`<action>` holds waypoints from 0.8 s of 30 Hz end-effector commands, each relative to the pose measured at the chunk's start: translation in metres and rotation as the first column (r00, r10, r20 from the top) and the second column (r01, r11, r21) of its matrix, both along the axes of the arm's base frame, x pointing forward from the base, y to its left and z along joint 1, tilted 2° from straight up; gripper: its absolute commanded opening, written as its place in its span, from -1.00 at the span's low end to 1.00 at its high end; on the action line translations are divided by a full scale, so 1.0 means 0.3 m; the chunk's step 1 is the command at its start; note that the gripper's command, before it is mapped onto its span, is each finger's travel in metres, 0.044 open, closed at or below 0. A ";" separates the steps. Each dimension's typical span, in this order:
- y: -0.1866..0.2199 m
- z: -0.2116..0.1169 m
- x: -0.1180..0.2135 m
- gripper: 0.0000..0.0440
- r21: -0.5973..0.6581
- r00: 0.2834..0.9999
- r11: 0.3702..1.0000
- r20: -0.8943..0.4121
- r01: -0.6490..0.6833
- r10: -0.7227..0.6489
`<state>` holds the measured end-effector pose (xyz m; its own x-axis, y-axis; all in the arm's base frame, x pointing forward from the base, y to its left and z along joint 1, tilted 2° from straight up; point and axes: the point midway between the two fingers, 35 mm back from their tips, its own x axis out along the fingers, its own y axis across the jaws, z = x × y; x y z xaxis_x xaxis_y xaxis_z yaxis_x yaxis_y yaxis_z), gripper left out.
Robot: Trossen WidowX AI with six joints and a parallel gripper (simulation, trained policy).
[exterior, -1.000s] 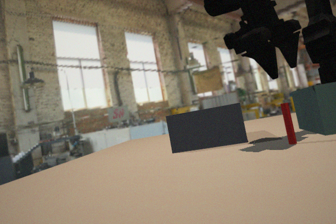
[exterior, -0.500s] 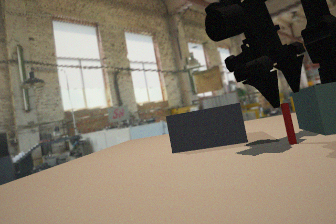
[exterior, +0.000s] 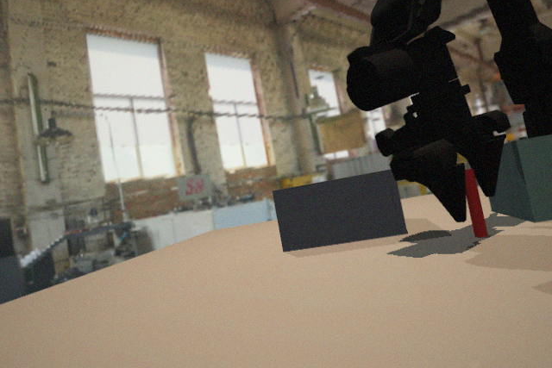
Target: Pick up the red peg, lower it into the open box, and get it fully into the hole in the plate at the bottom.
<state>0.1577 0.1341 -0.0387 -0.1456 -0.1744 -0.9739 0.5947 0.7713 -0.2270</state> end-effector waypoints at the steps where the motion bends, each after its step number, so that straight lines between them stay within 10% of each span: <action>1: -0.017 -0.033 -0.016 0.27 -0.019 1.000 1.000 -0.012 0.005 -0.005; 12: -0.044 -0.084 -0.052 -0.94 -0.079 0.997 0.997 -0.077 0.003 -0.009; 24: -0.015 0.027 0.028 -1.00 -0.092 1.000 0.996 -0.005 -0.016 0.016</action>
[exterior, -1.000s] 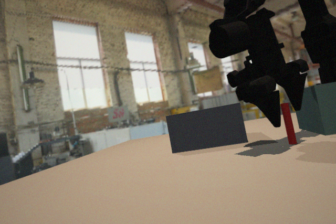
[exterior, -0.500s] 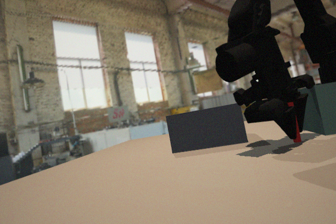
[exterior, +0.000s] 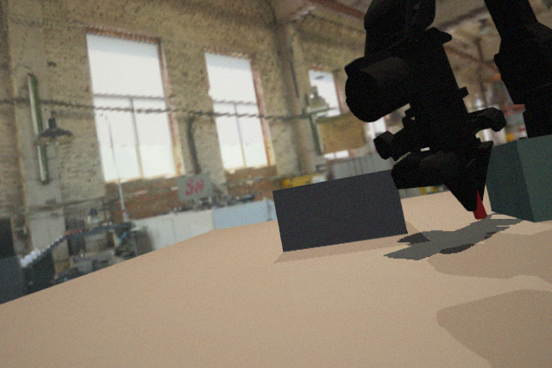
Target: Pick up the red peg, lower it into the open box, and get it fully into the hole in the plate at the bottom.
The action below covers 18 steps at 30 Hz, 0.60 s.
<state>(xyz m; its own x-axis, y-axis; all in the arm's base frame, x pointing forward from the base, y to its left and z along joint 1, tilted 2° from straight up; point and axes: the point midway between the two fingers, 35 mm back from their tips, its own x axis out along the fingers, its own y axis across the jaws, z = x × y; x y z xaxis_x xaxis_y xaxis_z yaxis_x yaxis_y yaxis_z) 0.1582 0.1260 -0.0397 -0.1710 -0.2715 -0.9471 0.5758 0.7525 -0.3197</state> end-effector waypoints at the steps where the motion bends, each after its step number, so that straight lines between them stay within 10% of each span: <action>1: 0.012 0.042 0.032 -1.00 0.006 1.000 1.000 0.030 -0.004 0.003; 18: -0.010 0.243 0.158 -1.00 -0.028 0.993 0.999 0.113 0.022 -0.019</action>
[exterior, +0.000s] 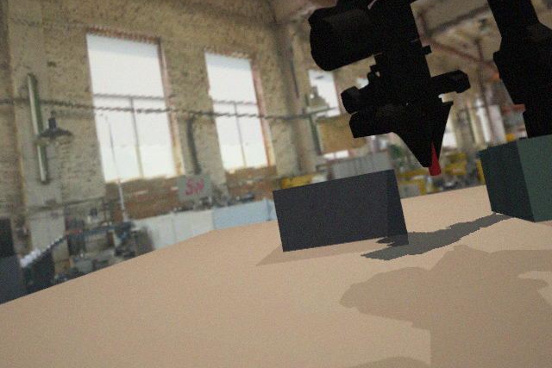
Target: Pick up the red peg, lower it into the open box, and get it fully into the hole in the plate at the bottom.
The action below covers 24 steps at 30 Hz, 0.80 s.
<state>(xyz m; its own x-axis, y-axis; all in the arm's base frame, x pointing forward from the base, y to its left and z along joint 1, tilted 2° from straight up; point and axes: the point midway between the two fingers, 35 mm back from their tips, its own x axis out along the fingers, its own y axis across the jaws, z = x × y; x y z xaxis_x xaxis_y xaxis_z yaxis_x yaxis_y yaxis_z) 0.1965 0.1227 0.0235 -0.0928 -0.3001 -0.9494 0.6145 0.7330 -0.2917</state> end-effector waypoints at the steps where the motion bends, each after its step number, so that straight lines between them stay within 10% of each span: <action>1: -0.002 0.043 0.040 -1.00 0.002 0.999 1.000 0.032 0.010 -0.010; 24: -0.212 0.167 0.314 -1.00 0.007 0.962 0.977 0.170 0.214 -0.212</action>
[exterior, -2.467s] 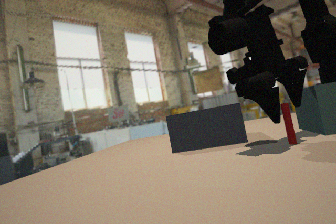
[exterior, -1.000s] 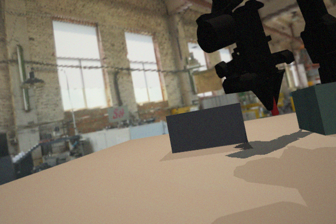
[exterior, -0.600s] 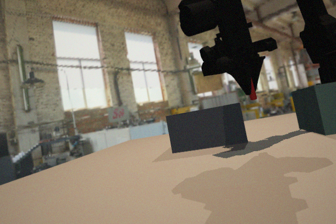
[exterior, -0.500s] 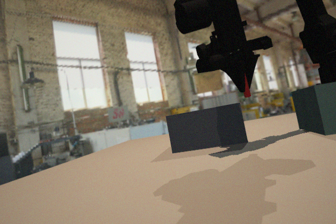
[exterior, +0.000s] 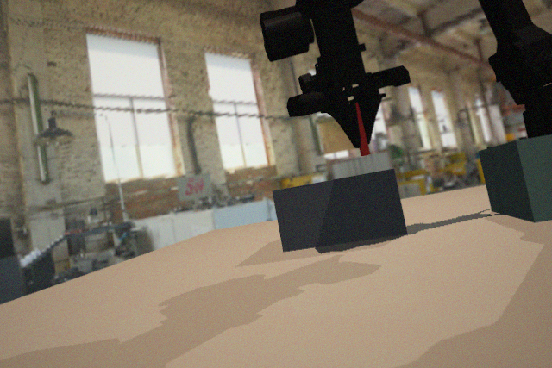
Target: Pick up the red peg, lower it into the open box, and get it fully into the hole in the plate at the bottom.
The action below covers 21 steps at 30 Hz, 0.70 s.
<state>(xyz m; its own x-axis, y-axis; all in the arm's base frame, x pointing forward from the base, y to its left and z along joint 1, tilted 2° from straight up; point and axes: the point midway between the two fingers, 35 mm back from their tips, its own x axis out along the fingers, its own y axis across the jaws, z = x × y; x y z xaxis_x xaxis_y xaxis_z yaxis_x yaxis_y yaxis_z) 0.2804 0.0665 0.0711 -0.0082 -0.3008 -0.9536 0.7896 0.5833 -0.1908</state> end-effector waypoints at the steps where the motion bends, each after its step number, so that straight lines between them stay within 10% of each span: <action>1: -0.038 0.008 0.046 -1.00 0.000 1.000 1.000 0.020 0.013 -0.013; 21: -0.280 -0.101 0.225 -1.00 0.082 1.000 0.997 0.023 -0.006 0.004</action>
<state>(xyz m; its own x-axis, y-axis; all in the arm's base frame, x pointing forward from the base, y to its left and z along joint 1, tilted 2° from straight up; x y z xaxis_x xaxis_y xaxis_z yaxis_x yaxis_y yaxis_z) 0.3421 -0.0144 0.0458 0.0077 -0.2388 -0.9710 0.8011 0.5827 -0.1370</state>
